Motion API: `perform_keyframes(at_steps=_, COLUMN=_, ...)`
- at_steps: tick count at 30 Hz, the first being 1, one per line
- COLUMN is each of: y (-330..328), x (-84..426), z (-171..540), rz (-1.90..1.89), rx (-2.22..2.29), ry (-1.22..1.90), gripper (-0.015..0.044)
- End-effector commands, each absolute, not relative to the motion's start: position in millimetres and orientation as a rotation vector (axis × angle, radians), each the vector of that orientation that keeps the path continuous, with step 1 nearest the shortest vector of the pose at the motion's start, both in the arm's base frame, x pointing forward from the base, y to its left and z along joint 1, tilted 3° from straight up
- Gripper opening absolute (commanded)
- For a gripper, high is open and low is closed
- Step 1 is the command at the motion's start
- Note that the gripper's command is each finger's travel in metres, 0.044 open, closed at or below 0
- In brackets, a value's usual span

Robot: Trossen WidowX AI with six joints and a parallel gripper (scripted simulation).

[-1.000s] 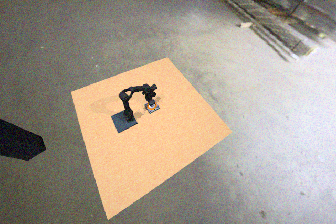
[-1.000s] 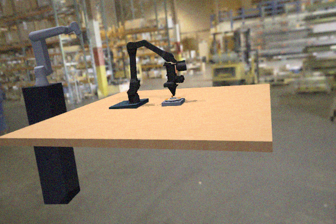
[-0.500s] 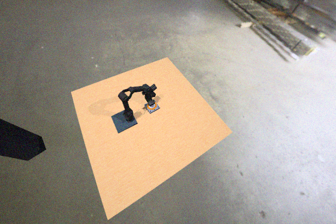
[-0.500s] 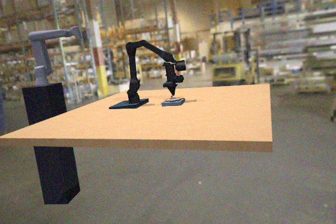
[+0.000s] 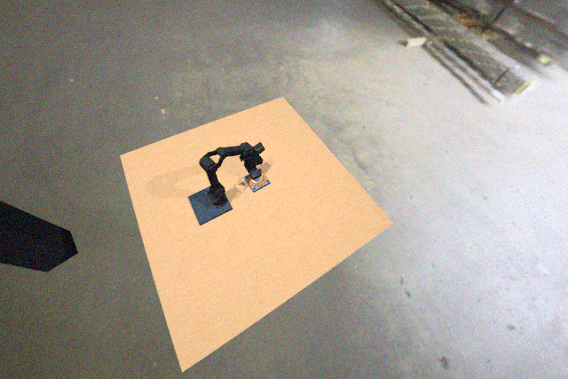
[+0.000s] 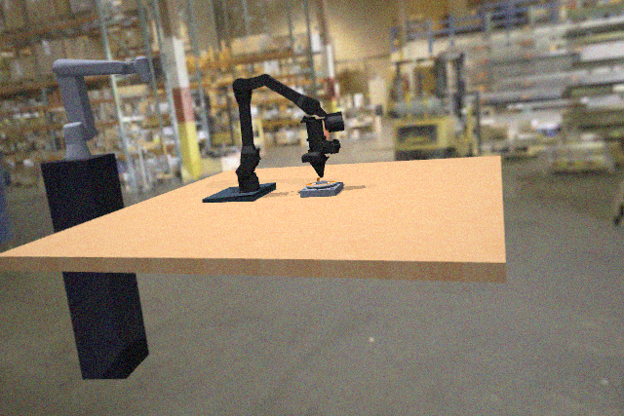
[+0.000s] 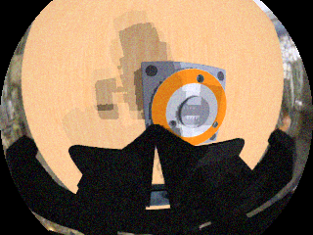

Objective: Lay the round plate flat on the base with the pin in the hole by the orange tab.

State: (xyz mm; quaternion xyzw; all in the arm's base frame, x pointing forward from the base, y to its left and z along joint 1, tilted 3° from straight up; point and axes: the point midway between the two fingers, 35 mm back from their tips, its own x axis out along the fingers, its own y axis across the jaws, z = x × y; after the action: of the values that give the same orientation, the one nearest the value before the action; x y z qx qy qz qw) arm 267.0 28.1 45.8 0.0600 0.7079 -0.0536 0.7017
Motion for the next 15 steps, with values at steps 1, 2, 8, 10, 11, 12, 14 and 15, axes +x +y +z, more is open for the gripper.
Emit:
perform_keyframes(at_steps=1, y=27.4, x=259.1, z=41.9, rz=-0.124, rx=0.134, ry=1.602, gripper=0.0)
perform_keyframes(at_steps=2, y=27.3, x=258.9, z=41.9, rz=-0.124, rx=0.134, ry=1.602, gripper=0.0)
perform_keyframes(at_steps=8, y=27.2, x=258.0, z=42.0, rz=-0.124, rx=0.134, ry=1.602, gripper=0.0)
perform_keyframes(at_steps=10, y=26.9, x=257.6, z=41.9, rz=-0.124, rx=0.134, ry=1.602, gripper=0.0)
perform_keyframes(at_steps=11, y=26.8, x=257.4, z=41.9, rz=-0.124, rx=0.134, ry=1.602, gripper=0.0)
perform_keyframes(at_steps=12, y=26.8, x=257.3, z=41.9, rz=-0.124, rx=0.134, ry=1.602, gripper=0.0)
perform_keyframes(at_steps=14, y=26.8, x=257.1, z=42.0, rz=-0.124, rx=0.134, ry=1.602, gripper=0.0)
perform_keyframes(at_steps=15, y=26.8, x=256.9, z=42.0, rz=-0.124, rx=0.134, ry=1.602, gripper=0.0)
